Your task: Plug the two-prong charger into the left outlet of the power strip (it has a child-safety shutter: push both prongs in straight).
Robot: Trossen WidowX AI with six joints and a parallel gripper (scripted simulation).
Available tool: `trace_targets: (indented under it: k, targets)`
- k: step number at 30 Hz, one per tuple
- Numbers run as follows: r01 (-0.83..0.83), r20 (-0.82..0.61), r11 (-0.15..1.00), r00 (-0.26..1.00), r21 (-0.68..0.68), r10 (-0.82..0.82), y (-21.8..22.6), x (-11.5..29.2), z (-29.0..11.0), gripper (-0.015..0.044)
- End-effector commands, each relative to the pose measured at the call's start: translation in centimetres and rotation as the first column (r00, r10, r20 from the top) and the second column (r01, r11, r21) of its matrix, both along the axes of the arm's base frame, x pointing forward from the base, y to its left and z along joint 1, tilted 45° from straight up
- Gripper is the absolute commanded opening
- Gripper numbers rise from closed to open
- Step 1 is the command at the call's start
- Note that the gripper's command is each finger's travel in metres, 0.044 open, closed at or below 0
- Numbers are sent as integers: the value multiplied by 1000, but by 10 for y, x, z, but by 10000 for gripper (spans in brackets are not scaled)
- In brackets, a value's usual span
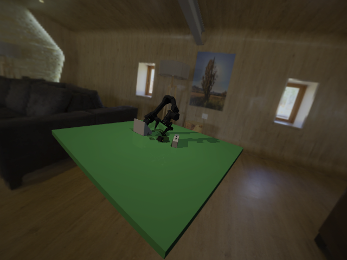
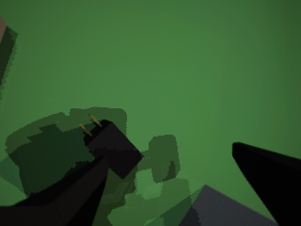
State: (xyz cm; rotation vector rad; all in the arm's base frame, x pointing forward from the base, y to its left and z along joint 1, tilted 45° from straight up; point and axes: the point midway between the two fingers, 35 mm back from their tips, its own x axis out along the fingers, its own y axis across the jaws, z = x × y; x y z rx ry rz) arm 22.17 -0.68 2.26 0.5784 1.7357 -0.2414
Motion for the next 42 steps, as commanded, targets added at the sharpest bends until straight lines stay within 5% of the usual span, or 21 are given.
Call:
trace_targets:
  k: [1, 24, 42]
  targets:
    - [-70, 12, 994, 998, 81, 69, 3, -1, -3, 440]
    - [-371, 267, 839, 922, 397, 281, 12, 2, -8, 440]
    - [-460, 393, 767, 872, 448, 293, 17, 6, -11, 440]
